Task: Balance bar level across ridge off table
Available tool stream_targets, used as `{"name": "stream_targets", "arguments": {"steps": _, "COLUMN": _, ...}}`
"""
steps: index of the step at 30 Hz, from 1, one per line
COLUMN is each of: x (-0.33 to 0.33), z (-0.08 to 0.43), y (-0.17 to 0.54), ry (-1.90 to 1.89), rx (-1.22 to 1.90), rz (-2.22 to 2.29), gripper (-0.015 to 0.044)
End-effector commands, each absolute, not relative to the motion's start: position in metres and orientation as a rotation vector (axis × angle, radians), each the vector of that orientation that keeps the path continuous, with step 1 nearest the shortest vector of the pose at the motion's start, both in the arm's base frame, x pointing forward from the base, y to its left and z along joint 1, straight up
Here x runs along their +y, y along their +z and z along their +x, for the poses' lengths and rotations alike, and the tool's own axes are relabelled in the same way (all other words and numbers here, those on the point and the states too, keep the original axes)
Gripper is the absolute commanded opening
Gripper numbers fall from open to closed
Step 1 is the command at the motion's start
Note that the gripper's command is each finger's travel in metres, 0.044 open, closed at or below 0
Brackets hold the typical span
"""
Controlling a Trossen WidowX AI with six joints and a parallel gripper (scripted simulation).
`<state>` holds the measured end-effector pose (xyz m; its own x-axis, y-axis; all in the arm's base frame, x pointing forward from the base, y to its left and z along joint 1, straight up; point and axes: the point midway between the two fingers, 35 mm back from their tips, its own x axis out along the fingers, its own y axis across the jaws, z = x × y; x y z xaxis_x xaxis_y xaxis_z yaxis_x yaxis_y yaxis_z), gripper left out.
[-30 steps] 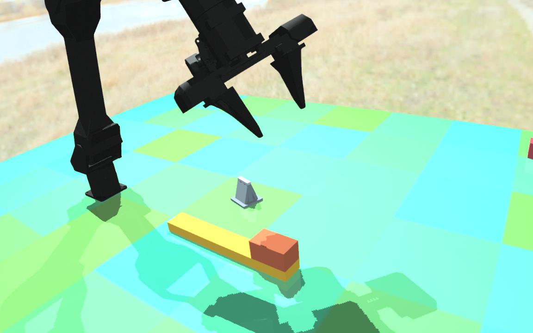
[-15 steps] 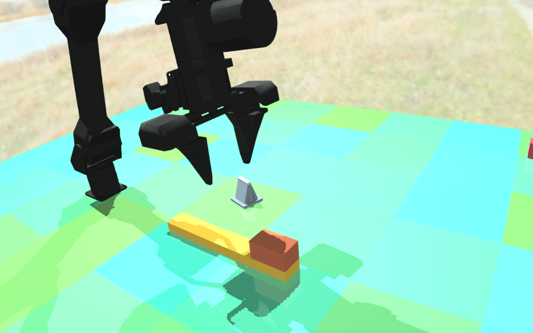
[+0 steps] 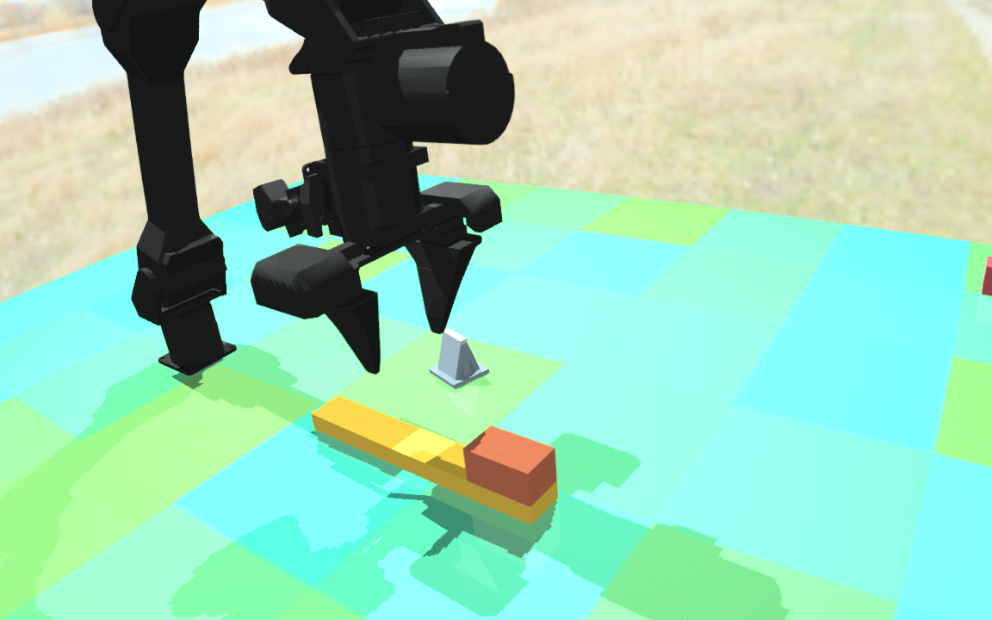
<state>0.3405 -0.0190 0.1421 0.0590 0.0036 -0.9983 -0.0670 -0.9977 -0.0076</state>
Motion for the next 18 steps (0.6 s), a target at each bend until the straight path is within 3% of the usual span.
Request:
{"name": "stream_targets", "arguments": {"steps": 1, "x": -0.020, "z": 0.340, "y": 0.114, "ry": 2.149, "rx": 0.062, "rz": -2.229, "gripper": 0.0315}}
{"name": "stream_targets", "arguments": {"steps": 7, "x": -0.020, "z": 0.339, "y": 0.077, "ry": 2.150, "rx": 0.062, "rz": -2.229, "gripper": 0.0315}}
{"name": "stream_targets", "arguments": {"steps": 18, "x": -0.020, "z": 0.339, "y": 0.072, "ry": 2.150, "rx": 0.062, "rz": -2.229, "gripper": 0.0315}}
